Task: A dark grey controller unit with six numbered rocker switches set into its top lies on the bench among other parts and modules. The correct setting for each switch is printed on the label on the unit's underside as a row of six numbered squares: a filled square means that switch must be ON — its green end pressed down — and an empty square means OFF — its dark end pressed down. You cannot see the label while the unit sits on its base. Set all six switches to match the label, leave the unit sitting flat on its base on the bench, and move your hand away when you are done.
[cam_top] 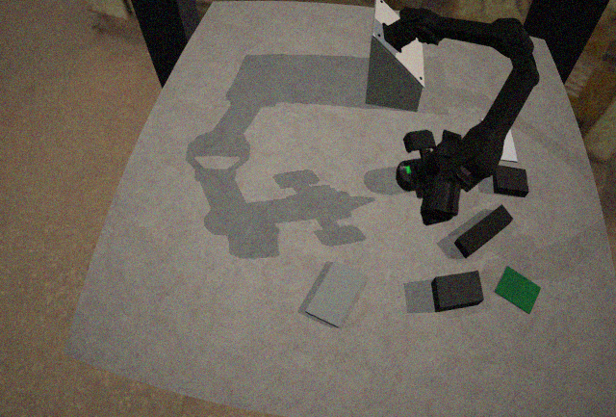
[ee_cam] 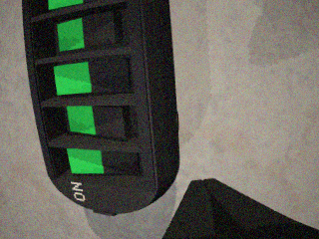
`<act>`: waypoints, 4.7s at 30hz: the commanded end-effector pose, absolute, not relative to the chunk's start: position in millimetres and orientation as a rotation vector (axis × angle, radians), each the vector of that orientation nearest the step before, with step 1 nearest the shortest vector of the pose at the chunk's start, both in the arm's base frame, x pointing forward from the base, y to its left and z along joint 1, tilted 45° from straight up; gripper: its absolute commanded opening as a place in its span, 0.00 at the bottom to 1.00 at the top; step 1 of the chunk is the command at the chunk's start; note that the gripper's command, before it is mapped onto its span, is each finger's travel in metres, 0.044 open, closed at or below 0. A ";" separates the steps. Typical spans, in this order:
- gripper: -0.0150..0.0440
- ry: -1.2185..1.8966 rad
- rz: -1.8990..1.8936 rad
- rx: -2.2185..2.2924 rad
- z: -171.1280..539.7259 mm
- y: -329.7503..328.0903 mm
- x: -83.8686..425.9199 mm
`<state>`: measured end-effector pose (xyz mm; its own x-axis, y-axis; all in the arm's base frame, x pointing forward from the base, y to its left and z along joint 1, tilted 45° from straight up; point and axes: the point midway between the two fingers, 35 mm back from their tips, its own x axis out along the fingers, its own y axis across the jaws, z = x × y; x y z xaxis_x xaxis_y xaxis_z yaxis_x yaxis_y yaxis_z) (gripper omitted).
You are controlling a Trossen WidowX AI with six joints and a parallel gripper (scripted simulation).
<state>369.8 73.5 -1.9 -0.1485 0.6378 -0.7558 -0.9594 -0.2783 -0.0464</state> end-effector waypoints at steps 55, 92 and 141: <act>1.00 0.539 1.359 -0.962 55.9 145.7 286.9; 0.81 0.542 1.361 -0.964 36.9 166.9 289.4; 0.82 0.488 1.391 -0.912 48.2 130.4 289.1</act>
<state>287.3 135.3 45.9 0.1511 0.6169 -0.7724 -0.9660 -0.0736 -0.2477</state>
